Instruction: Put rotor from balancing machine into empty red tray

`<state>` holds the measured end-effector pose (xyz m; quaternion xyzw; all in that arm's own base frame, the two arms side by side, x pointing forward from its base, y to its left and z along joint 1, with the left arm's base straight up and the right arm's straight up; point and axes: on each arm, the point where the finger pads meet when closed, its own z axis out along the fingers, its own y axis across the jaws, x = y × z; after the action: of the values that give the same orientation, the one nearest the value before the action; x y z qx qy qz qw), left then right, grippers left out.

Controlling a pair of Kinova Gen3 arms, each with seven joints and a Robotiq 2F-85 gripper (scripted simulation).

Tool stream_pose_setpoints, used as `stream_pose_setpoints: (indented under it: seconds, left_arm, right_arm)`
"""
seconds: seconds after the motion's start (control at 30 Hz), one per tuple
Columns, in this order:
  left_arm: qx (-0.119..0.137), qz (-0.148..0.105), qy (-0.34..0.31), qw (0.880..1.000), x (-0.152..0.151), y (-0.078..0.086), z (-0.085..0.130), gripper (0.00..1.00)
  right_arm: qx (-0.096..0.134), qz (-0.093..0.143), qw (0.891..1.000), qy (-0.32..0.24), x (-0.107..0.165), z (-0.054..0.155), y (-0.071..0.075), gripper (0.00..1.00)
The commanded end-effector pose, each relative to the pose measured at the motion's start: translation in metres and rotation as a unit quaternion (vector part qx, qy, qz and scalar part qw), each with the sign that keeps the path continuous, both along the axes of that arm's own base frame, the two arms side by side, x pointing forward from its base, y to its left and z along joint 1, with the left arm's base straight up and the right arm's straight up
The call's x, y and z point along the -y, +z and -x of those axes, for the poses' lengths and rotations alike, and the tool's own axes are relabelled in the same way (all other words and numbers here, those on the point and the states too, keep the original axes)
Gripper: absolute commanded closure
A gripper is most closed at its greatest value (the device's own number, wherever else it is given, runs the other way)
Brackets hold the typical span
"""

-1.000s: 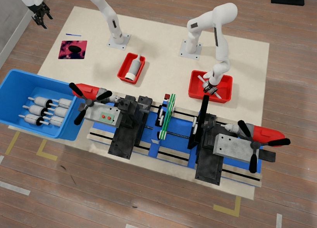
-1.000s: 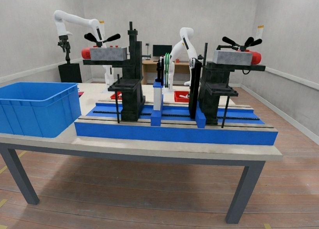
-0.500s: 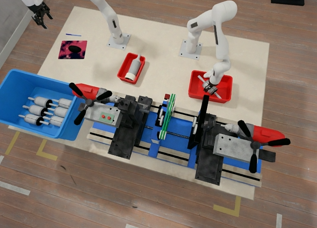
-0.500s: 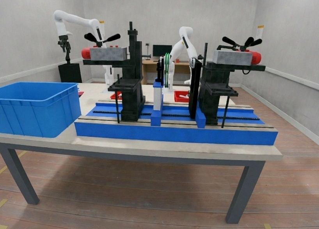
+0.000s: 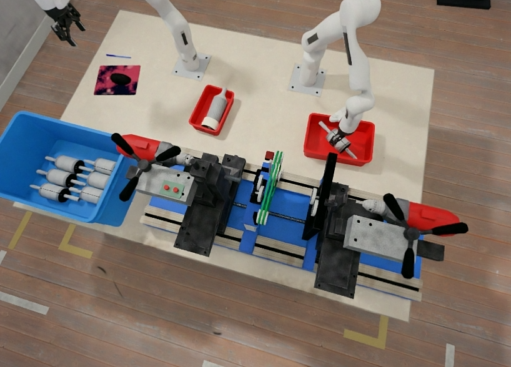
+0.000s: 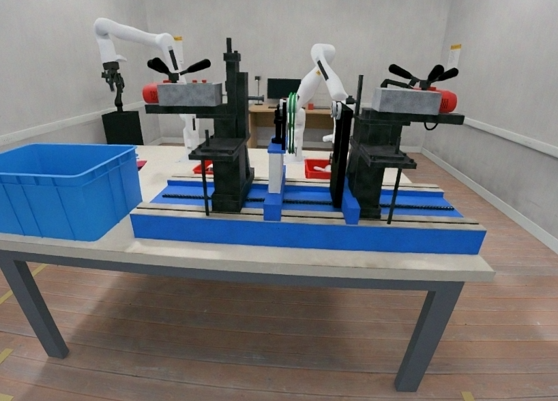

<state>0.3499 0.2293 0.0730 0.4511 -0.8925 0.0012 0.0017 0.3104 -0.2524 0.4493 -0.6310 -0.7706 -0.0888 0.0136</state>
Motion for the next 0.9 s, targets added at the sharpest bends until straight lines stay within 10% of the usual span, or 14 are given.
stream_pose_setpoints:
  seconds: [0.0,0.87]
  left_arm:
    - [0.0,0.0,0.0,1.0,0.0,0.003,0.0,0.002]
    - [0.0,0.0,0.0,1.0,0.0,0.06,0.0,0.002]
  right_arm:
    - [0.001,0.001,1.0,0.0,0.0,0.0,0.001,0.002]
    - [0.001,0.001,1.0,0.0,0.0,0.0,0.001,0.002]
